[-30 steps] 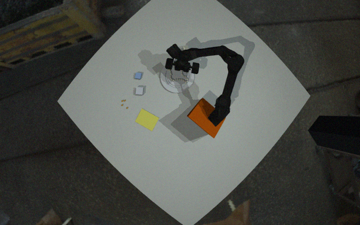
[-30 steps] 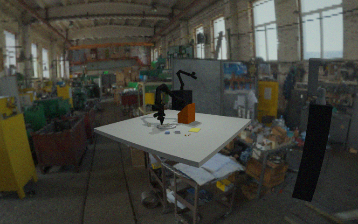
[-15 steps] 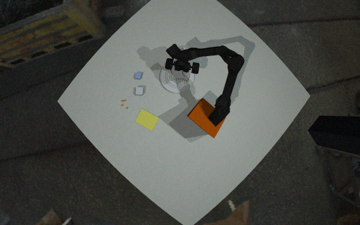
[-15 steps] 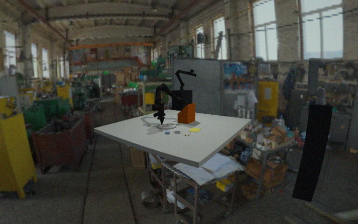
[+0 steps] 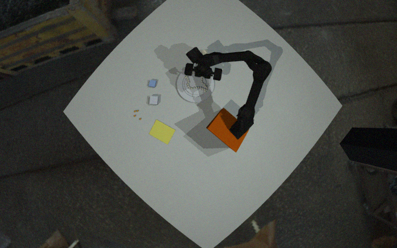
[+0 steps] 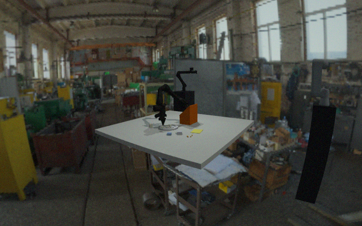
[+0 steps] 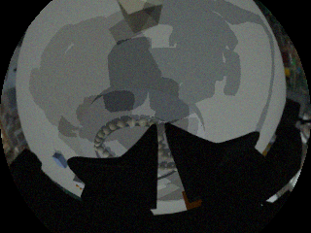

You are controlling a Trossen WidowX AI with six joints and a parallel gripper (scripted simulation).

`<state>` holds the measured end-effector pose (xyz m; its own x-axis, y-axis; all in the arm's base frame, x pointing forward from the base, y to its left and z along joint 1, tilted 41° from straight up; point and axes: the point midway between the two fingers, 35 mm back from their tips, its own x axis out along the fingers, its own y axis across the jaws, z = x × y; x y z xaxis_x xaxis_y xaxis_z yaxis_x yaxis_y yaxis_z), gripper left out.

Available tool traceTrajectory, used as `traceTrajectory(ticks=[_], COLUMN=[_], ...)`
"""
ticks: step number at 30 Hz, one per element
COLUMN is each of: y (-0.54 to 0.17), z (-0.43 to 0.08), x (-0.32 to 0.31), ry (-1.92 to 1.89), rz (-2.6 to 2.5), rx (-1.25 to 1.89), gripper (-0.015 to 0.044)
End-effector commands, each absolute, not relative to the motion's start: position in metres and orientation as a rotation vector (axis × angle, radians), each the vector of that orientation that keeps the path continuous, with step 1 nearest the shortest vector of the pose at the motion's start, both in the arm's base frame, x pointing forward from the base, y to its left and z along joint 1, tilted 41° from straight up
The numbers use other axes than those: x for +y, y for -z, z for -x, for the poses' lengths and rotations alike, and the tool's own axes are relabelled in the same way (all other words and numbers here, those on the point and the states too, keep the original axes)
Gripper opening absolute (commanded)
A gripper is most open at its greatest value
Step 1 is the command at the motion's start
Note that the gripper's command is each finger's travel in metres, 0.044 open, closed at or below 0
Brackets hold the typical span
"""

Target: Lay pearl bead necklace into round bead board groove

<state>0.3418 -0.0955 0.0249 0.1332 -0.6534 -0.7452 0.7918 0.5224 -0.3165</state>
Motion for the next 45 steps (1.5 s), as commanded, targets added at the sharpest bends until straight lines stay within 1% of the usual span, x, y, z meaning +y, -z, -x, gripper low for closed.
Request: traceTrajectory(ticks=[1,18,40,45], y=[-0.022,-0.025,-0.028,-0.039], z=[-0.342,-0.341,-0.340,-0.334], x=[-0.098,-0.096,-0.094,-0.073], ry=[1.050,1.054,1.050,1.080], rz=[-0.169,-0.166,-0.169,-0.220], rx=[0.981,0.984,0.982,0.952], gripper=[0.0000,0.0440,0.0440,0.0309])
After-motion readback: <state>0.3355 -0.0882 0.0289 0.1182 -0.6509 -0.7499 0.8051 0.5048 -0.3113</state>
